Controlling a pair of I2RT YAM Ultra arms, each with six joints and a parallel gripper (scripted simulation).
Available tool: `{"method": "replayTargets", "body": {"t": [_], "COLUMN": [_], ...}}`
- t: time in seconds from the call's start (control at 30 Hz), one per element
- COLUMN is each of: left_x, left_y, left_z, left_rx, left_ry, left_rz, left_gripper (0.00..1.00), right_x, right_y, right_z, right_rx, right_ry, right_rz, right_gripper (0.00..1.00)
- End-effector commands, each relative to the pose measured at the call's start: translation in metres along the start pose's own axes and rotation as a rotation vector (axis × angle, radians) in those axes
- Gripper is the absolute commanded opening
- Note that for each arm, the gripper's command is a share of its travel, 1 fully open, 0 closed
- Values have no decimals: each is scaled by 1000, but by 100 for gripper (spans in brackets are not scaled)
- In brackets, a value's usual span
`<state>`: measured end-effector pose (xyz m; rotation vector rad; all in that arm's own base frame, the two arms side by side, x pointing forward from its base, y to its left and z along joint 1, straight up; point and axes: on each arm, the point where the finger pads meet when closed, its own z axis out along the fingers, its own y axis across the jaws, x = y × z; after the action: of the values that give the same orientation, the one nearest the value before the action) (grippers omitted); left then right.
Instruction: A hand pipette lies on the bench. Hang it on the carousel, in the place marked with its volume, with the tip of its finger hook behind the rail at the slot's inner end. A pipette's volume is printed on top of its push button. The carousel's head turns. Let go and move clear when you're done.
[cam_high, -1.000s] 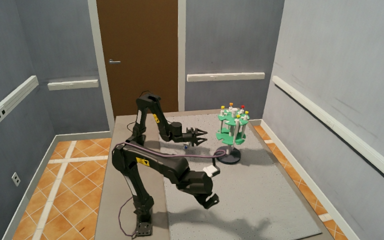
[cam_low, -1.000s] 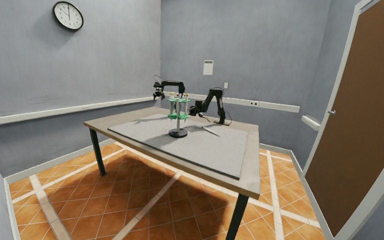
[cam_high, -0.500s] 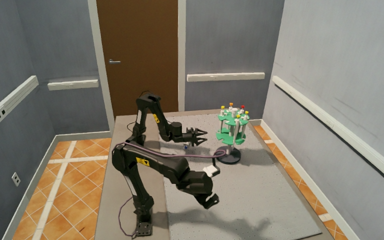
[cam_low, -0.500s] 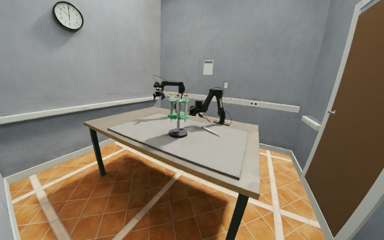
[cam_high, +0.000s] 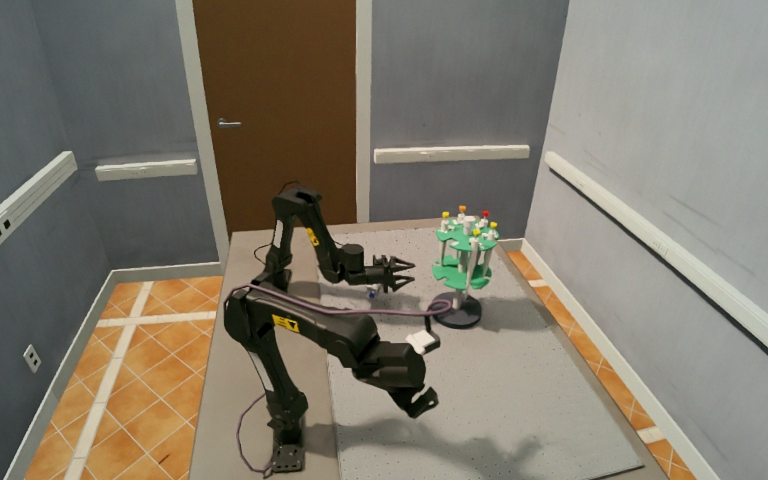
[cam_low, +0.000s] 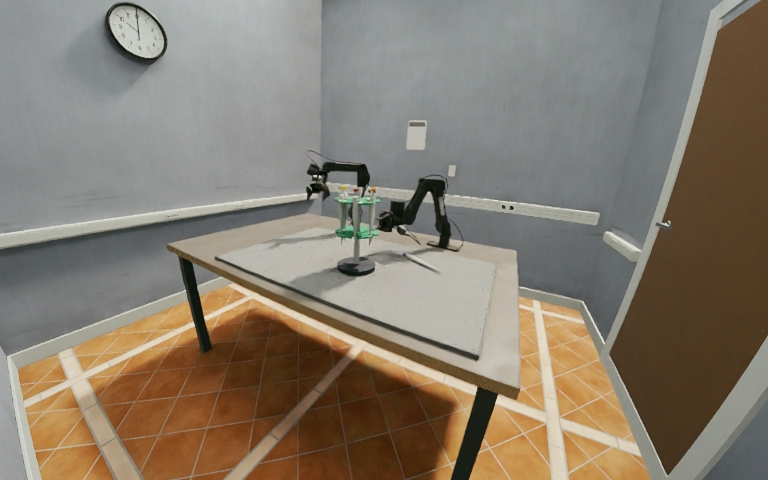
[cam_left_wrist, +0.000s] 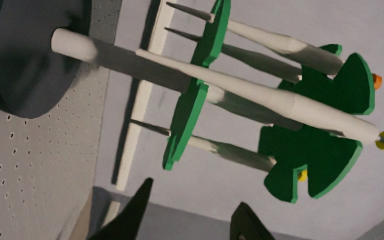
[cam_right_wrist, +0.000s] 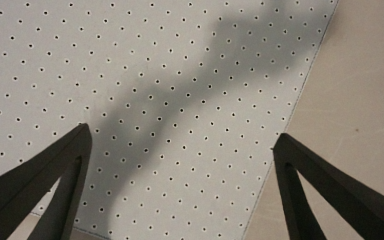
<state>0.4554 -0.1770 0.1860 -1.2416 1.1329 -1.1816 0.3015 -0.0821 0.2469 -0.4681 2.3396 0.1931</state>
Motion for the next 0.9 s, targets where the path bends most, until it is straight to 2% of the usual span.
{"method": "replayTargets", "body": {"t": [0.0,0.43,0.47,0.53,0.57,0.87], "left_x": [5,3,2,2,3,3], "left_y": [9,20,7,7,22,22], "left_z": [2,-1,1,1,-1,-1], "left_rx": [-26,-34,-8,-8,-40,-40], "left_ry": [12,6,3,3,6,6], "left_rz": [33,40,12,12,45,45], "left_gripper": [49,49,49,49,49,49], "right_x": [-6,-6,-6,-6,-6,-6], "right_y": [-4,-4,-4,-4,-4,-4], "right_z": [-3,-3,-3,-3,-3,-3], "right_rx": [7,7,7,7,7,7], "right_ry": [-28,-28,-28,-28,-28,-28], "right_rz": [-10,-10,-10,-10,-10,-10], "right_gripper": [100,100,100,100,100,100]}}
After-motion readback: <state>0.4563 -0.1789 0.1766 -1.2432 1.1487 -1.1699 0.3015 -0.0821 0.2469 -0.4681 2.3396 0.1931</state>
